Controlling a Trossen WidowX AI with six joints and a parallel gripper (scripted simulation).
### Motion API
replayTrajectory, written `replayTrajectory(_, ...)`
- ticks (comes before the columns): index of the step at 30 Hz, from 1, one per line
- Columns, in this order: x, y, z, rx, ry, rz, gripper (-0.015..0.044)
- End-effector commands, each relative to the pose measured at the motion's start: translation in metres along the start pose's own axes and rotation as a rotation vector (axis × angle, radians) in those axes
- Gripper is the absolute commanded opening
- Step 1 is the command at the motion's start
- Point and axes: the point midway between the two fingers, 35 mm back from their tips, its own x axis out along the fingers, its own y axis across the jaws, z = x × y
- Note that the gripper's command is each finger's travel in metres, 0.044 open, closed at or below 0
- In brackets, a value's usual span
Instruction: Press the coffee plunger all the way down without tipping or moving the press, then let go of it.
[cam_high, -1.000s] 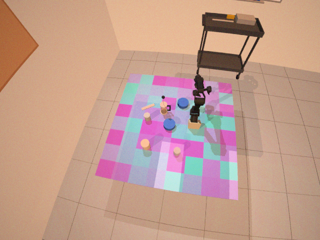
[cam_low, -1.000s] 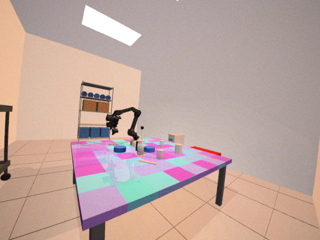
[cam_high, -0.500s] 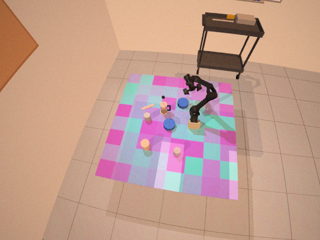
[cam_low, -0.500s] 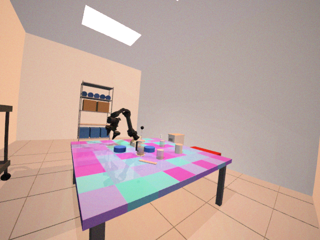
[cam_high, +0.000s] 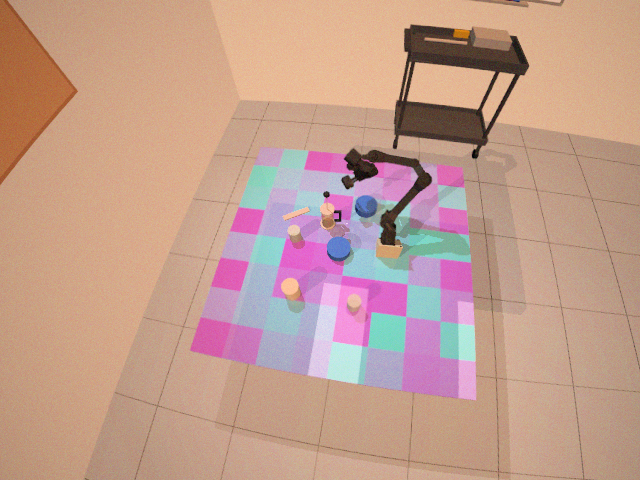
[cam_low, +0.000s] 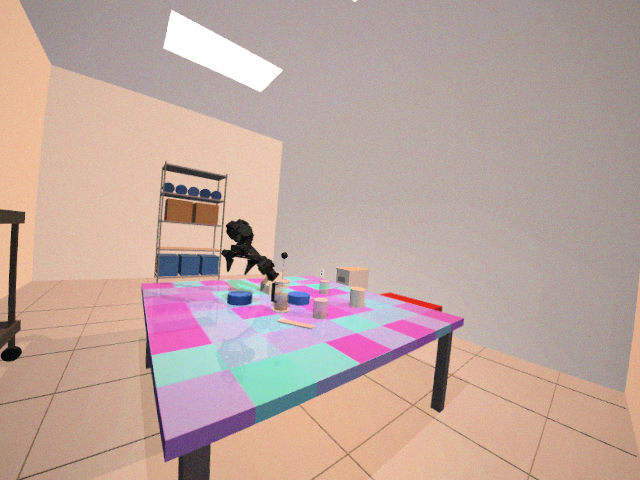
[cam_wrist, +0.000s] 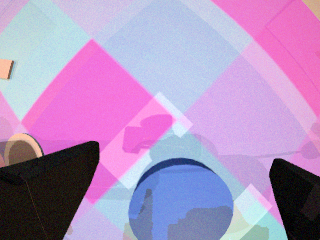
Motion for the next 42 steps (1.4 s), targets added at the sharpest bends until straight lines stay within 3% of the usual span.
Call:
replayTrajectory(1, -0.023, 0.040, 0.011, -0.054, -0.094, 0.100, 0.0440)
replayTrajectory(8, -0.076, 0.099, 0.019, -0.138, -0.259, 0.228, 0.0440)
replayTrajectory(12, -0.113, 0.134, 0.012, -0.087, -0.278, 0.435, 0.0440)
replayTrajectory(16, -0.128, 0.148, 0.004, -0.099, -0.273, 0.518, 0.0440)
replayTrajectory(22, -0.145, 0.158, -0.010, -0.203, -0.368, 0.458, 0.0440)
replayTrajectory(28, -0.196, 0.174, -0.032, -0.377, -0.664, 0.390, 0.0440)
replayTrajectory(33, -0.192, 0.175, -0.035, -0.383, -0.671, 0.389, 0.0440)
replayTrajectory(42, -0.149, 0.178, -0.051, -0.384, -0.670, 0.391, 0.0440)
